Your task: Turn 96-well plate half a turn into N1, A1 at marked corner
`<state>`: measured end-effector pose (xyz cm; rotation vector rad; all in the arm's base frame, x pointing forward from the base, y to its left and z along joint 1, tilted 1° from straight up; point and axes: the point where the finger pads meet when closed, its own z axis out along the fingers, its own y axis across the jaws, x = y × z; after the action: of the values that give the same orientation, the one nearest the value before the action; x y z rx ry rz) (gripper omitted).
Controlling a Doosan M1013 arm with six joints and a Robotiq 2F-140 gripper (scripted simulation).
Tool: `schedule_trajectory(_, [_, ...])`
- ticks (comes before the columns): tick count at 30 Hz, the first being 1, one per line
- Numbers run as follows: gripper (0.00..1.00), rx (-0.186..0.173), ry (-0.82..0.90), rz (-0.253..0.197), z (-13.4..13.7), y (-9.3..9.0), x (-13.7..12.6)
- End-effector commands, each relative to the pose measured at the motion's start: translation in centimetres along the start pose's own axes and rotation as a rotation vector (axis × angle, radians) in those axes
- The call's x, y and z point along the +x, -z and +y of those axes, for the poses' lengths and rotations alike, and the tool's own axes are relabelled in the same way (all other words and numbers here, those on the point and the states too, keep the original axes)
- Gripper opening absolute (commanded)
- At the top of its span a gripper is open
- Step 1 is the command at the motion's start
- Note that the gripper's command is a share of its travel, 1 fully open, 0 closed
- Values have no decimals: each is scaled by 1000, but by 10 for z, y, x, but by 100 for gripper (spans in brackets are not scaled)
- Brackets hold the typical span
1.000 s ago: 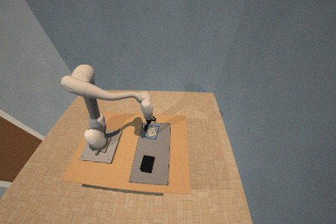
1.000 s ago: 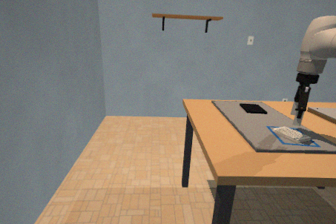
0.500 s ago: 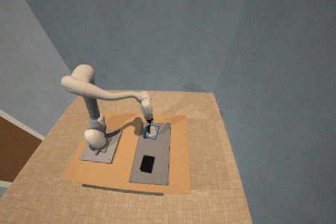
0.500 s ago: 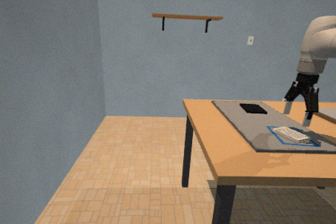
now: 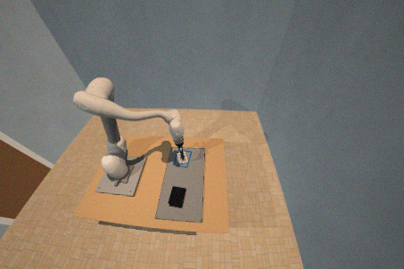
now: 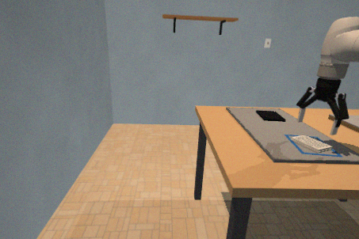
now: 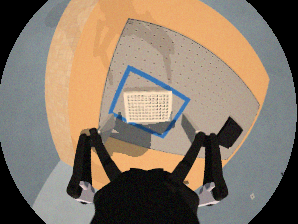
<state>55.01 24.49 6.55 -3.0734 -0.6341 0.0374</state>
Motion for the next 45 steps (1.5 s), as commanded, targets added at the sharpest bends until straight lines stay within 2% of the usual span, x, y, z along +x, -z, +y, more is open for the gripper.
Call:
schedule_trajectory(1, [100, 5, 80, 0, 0, 0, 0])
schedule_trajectory(3, [100, 5, 80, 0, 0, 0, 0])
schedule_trajectory(18, [100, 5, 580, 2, 0, 0, 0])
schedule_trajectory(20, [100, 5, 580, 2, 0, 0, 0])
schedule_trajectory(35, [100, 5, 1080, 3, 0, 0, 0])
schedule_trajectory(37, [100, 5, 1080, 3, 0, 0, 0])
schedule_trajectory(45, [100, 4, 1347, 3, 0, 0, 0])
